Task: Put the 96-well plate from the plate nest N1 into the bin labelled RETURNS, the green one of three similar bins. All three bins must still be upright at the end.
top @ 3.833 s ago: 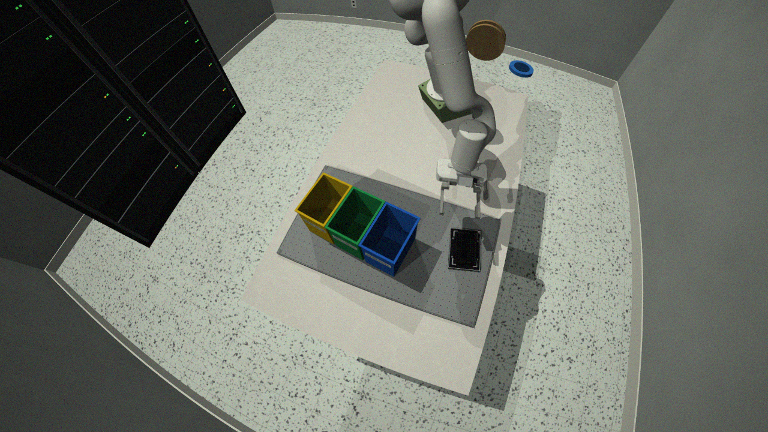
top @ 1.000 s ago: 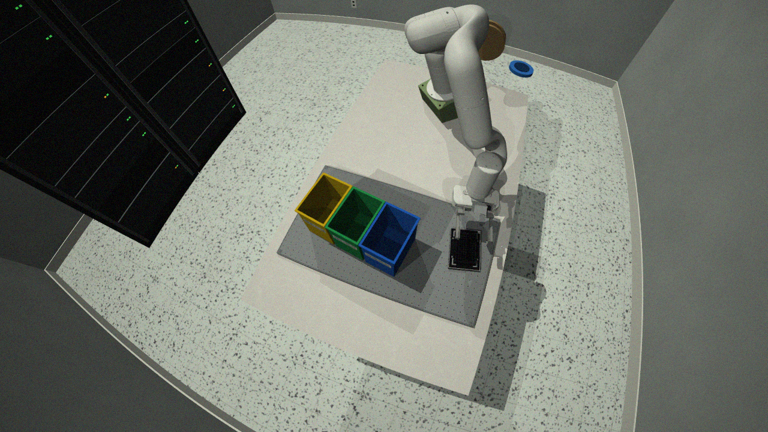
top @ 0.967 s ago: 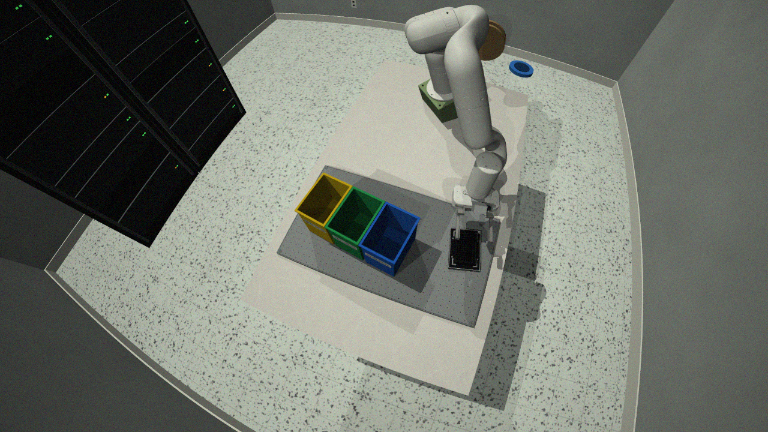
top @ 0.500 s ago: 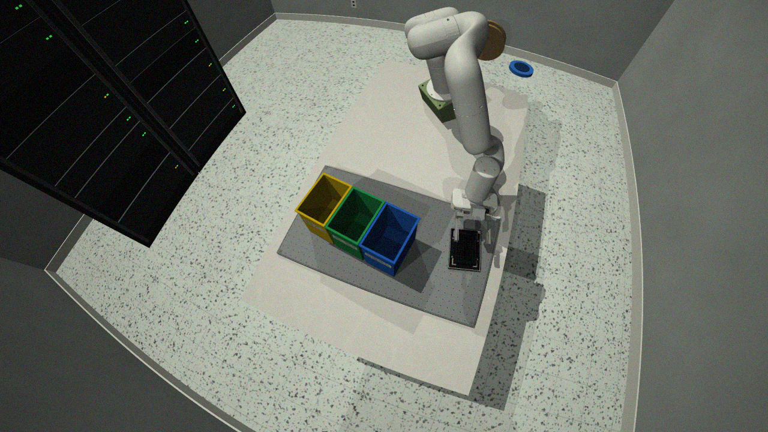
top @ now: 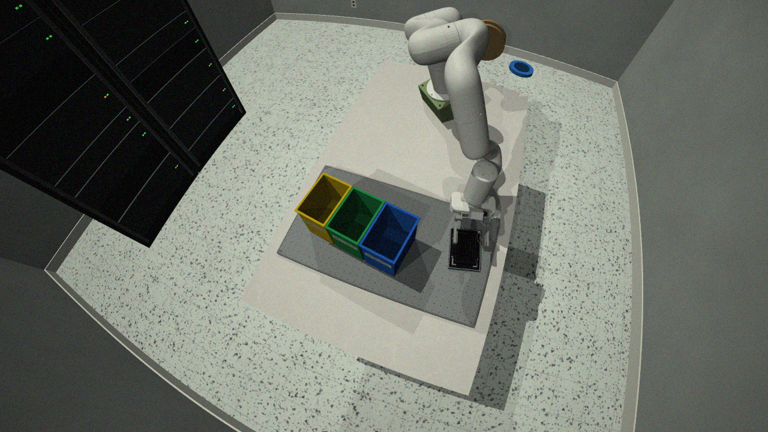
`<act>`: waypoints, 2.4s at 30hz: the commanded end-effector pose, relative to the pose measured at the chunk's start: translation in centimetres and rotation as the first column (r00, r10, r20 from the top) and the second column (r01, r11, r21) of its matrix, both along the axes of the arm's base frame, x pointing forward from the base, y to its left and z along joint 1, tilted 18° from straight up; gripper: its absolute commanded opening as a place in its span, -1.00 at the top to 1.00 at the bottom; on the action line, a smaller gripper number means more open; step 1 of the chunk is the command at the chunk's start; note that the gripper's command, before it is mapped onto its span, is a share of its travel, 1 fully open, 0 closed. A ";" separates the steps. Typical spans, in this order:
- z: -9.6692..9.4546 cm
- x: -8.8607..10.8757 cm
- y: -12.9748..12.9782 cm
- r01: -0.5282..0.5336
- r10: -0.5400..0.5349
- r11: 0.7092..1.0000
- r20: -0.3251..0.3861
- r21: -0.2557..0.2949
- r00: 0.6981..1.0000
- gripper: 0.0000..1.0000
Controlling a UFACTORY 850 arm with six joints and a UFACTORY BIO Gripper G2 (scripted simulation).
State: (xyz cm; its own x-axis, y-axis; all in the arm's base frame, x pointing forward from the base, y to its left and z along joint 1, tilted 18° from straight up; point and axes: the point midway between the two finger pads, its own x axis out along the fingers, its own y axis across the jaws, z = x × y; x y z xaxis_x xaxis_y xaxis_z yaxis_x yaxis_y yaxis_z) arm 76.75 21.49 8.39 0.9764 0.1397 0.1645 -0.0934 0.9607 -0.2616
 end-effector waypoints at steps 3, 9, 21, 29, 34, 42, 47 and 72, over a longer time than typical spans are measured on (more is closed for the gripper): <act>-0.7 0.2 -0.2 0.000 0.000 1.000 0.002 0.001 1.000 0.25; -1.5 0.4 -0.4 0.000 0.000 1.000 0.002 0.001 1.000 0.25; -3.1 0.7 -0.8 0.000 0.000 1.000 0.002 0.001 1.000 0.25; -4.4 1.0 -1.1 0.000 0.000 1.000 0.002 0.001 1.000 0.25; -5.2 1.2 -1.3 0.000 0.000 1.000 0.002 0.001 1.000 0.25; -5.2 1.2 -1.3 0.000 0.000 1.000 0.002 0.001 1.000 0.25; -5.2 1.2 -1.3 0.000 0.000 1.000 0.002 0.001 1.000 0.25; -6.5 1.4 -1.6 0.000 0.000 1.000 0.002 0.001 1.000 0.25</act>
